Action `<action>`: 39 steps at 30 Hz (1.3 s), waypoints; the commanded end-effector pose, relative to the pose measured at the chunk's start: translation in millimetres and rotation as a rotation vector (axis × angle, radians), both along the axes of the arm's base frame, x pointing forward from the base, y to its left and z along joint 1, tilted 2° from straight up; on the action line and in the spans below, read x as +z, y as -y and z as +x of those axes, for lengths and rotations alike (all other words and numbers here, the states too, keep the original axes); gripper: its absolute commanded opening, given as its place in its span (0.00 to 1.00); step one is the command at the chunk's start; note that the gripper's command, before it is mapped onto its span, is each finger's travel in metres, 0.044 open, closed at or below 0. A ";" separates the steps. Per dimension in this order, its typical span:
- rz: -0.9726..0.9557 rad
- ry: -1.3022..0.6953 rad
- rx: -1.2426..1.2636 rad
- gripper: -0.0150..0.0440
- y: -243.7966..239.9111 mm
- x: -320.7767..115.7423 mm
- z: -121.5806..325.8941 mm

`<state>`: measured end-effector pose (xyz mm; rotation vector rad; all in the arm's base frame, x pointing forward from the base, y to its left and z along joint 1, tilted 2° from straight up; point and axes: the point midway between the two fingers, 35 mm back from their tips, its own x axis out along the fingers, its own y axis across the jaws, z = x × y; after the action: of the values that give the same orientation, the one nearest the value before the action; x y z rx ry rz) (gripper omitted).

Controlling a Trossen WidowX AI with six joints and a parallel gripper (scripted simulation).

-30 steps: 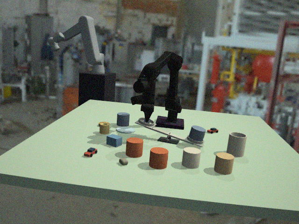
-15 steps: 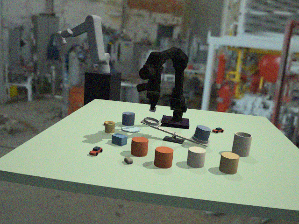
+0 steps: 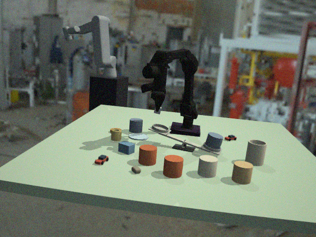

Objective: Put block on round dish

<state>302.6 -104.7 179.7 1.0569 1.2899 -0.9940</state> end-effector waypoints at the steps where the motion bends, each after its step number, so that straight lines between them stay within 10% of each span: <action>1: 0.007 -0.013 -0.003 0.25 16.8 -16.8 -3.9; 39: 0.001 -0.017 -0.003 0.25 99.2 -132.0 -42.9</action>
<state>259.8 -203.9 50.4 1.0566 1.3033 -1.0073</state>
